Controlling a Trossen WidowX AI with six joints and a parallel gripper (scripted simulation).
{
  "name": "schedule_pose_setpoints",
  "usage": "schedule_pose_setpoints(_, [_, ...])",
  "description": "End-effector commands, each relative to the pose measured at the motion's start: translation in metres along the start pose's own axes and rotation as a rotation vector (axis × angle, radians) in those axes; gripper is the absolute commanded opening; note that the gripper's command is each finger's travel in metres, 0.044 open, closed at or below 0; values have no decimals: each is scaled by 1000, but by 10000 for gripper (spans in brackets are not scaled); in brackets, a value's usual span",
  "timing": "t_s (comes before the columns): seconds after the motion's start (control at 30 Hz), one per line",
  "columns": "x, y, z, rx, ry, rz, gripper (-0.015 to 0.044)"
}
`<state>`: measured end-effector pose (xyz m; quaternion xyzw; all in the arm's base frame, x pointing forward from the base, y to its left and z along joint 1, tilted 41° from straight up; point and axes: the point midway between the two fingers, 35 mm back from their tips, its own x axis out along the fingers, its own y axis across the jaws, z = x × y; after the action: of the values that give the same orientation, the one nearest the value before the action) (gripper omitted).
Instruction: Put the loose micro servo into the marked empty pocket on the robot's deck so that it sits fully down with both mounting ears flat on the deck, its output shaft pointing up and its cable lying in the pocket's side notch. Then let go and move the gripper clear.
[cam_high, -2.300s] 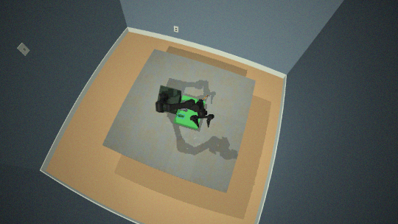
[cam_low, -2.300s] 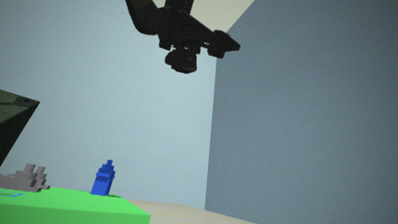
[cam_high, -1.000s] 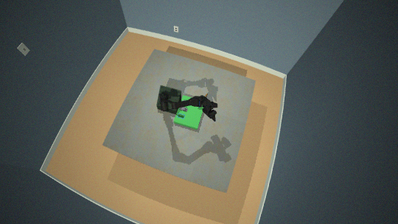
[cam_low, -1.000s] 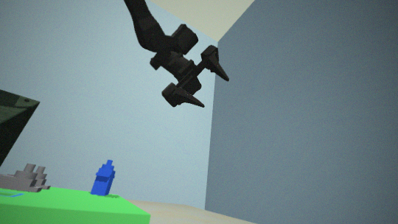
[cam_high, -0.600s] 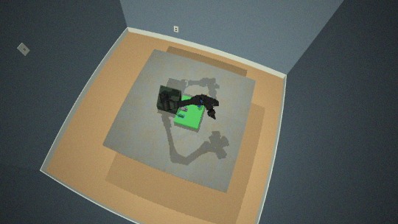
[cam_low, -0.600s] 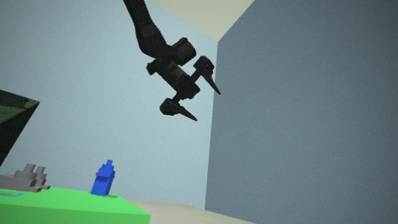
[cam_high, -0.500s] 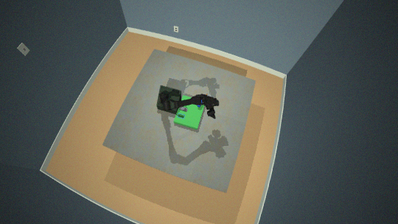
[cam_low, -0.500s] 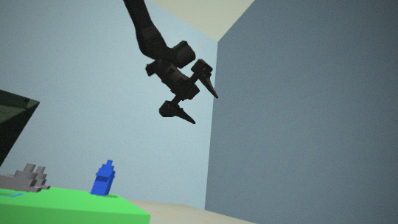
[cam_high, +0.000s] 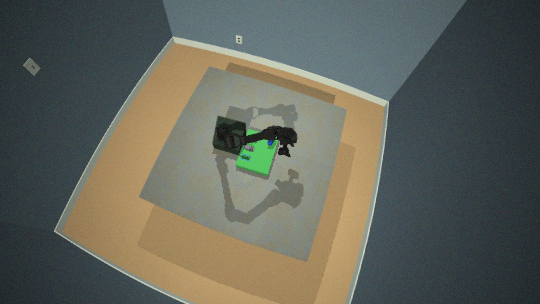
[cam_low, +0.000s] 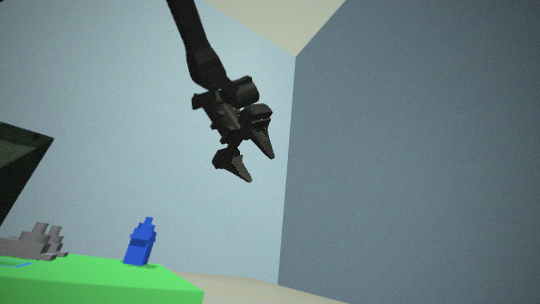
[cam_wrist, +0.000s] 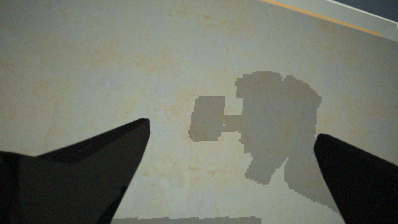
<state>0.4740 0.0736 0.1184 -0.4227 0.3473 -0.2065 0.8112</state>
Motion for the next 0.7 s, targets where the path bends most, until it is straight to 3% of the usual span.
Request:
schedule_pose_setpoints(0.0, [1, 15, -5, 112, 23, 41, 440])
schedule_pose_setpoints(0.67, [-2, 72, -44, 681, 237, 131, 440])
